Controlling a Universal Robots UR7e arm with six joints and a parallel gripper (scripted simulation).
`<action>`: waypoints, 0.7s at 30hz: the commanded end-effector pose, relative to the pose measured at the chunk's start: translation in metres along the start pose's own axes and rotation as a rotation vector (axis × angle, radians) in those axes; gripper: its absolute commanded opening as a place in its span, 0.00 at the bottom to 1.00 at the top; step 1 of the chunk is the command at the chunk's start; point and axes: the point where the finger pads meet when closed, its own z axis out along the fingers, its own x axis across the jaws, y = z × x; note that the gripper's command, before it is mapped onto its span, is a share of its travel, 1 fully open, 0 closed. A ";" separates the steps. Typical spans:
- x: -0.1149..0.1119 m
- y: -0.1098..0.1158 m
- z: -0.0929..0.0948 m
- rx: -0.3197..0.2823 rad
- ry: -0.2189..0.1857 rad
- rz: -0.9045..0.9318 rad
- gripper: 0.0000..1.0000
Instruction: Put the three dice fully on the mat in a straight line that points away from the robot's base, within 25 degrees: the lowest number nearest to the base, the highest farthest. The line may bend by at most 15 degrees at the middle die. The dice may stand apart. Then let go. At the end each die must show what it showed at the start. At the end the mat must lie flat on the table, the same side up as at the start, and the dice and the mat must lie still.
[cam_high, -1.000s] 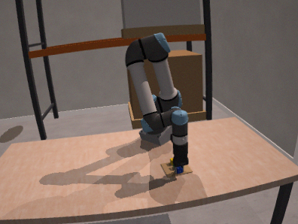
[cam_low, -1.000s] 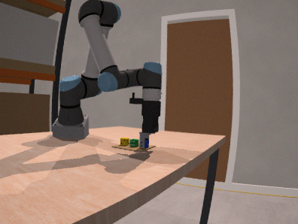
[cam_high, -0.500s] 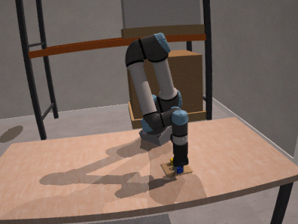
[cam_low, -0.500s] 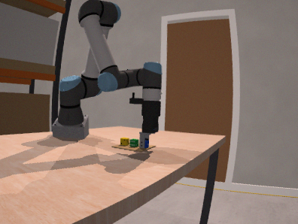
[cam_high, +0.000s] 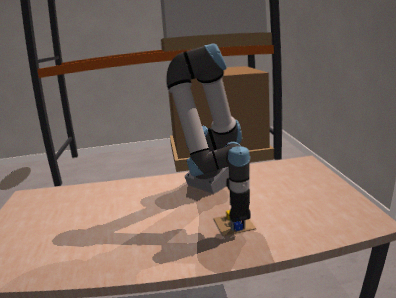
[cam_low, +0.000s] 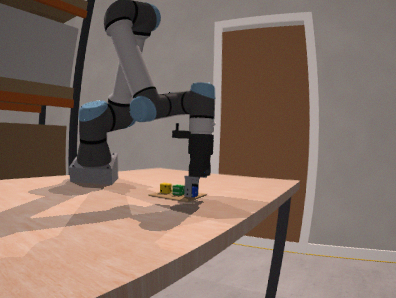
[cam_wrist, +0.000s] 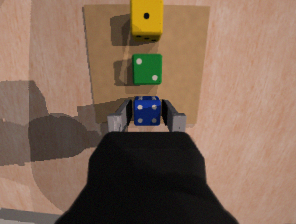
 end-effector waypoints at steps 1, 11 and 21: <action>0.000 0.000 0.000 -0.001 0.000 0.000 0.87; 0.000 0.000 -0.001 -0.001 0.000 0.000 0.87; 0.000 0.000 -0.022 -0.001 0.000 0.000 0.87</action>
